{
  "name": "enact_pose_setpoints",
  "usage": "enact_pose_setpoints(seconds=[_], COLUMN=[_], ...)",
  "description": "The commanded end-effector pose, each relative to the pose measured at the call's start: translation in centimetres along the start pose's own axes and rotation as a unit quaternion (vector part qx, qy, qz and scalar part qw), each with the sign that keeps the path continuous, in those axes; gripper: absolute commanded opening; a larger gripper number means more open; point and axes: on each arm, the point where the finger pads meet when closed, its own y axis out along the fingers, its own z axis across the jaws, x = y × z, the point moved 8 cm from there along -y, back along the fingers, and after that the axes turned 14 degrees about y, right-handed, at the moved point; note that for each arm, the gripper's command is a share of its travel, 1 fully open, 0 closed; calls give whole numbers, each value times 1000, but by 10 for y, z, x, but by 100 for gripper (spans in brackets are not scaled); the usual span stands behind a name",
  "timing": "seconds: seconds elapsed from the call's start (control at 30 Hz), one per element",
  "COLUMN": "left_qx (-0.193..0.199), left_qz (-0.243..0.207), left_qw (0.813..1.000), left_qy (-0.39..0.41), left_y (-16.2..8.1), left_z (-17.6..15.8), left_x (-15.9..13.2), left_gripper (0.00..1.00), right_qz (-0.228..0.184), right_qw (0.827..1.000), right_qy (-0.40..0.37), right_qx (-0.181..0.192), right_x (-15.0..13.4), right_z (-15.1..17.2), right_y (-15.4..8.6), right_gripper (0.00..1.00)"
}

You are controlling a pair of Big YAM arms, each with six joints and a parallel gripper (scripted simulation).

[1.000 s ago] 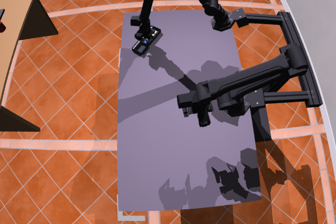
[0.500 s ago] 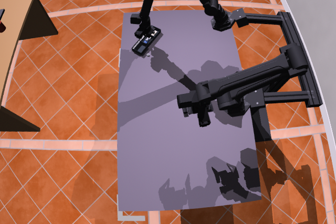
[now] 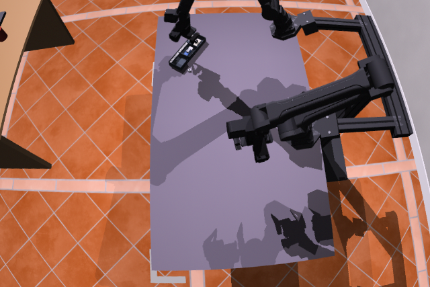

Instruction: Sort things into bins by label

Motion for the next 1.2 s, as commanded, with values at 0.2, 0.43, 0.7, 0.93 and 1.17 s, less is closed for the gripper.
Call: enact_pose_setpoints(seconds=[0.2,0.43,0.7,0.93,1.17], left_qx=[5,5,5,5,5], left_qz=[0,0,0,0,0], left_qw=[1000,1000,1000,1000,1000], left_qy=[-9,-9,-9,-9,-9], left_y=[0,0,0,0,0], left_z=[3,3,3,3,3], left_x=[1,1,1,1,1], left_gripper=[100,100,100,100,100], right_qz=[6,6,6,-3,16], right_qw=[1000,1000,1000,1000,1000], right_qy=[1,1,2,4,1], right_qx=[10,10,10,-4,22], right_x=[0,0,0,9,-2], right_z=[9,8,7,-6,9], right_y=[-30,-58,-82,-116,-95], right_gripper=[100,100,100,100,100])
